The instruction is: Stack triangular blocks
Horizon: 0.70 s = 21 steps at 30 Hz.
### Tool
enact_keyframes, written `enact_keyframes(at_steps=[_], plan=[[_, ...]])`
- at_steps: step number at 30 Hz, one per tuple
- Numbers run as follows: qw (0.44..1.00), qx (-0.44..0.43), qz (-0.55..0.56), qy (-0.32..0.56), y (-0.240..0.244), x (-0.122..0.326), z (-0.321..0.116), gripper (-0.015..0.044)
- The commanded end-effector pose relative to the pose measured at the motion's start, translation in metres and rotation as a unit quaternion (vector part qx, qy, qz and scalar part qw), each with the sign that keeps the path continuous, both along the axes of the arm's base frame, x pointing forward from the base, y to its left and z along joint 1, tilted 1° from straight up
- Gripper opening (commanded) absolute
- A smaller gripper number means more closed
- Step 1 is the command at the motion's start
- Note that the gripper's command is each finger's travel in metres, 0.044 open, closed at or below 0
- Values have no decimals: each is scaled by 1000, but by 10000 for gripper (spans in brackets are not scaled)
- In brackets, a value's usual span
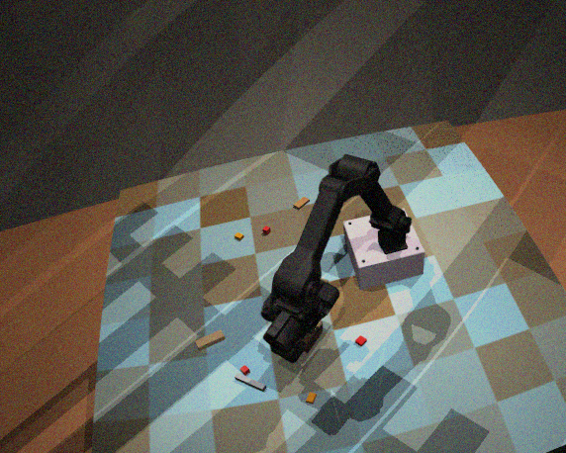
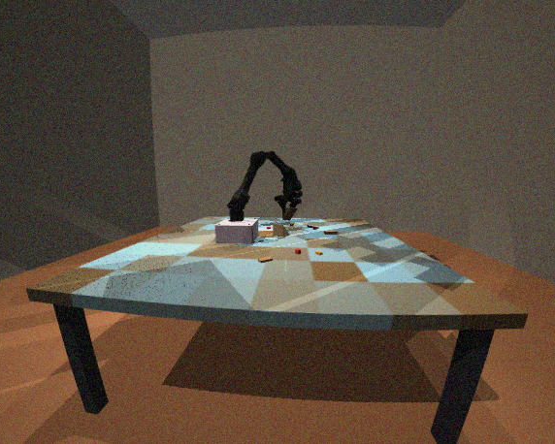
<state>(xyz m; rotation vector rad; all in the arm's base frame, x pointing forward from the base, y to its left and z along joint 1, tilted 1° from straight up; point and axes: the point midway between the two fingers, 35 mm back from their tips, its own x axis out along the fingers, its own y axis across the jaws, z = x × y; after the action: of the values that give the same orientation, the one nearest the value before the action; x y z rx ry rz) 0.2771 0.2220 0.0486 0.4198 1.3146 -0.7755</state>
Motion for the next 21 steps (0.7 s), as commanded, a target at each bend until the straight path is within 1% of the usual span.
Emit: enact_keyframes(at_steps=[1,11,21], plan=[[998,17,-57,-14,0,0,2,0],[973,55,-218,-43,0,2,4,0],[921,89,-374,-63,-1,3,6,0]])
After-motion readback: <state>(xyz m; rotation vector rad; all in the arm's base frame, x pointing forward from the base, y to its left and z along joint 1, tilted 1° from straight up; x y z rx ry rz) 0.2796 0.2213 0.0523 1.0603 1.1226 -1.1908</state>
